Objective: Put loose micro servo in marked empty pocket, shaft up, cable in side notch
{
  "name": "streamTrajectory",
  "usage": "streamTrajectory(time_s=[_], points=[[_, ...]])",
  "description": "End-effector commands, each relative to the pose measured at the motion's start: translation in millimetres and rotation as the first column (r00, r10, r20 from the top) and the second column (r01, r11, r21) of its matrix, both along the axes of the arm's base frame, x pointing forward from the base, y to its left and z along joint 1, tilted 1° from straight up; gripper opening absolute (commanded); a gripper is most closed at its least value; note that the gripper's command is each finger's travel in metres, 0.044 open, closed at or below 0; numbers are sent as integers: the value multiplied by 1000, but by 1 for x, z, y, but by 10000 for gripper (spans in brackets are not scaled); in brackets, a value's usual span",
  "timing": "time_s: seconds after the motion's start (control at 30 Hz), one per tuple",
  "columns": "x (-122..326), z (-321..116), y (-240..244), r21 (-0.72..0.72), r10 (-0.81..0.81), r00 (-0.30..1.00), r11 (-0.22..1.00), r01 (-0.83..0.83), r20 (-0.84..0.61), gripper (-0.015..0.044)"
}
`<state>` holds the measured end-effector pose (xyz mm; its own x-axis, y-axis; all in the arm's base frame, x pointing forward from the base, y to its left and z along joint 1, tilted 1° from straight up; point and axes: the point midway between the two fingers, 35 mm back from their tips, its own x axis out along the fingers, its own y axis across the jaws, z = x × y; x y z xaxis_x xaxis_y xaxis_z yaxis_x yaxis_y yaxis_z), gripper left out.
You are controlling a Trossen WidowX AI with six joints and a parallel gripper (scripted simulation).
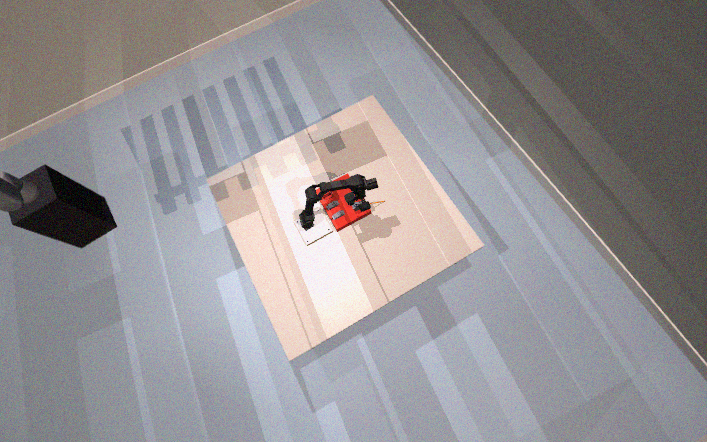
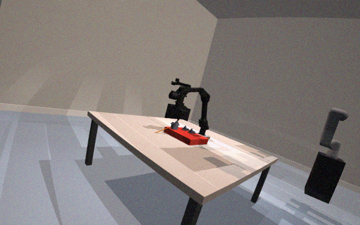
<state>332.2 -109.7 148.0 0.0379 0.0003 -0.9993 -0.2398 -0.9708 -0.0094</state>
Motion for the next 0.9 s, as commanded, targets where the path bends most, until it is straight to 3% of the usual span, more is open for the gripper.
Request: streamTrajectory(time_s=[0.0,0.67,0.87], points=[[-1,-18,2,11,-5,1000,1000,5,-14,440],[-1,-39,2,11,-5,1000,1000,5,-14,440],[-1,-39,2,11,-5,1000,1000,5,-14,282]])
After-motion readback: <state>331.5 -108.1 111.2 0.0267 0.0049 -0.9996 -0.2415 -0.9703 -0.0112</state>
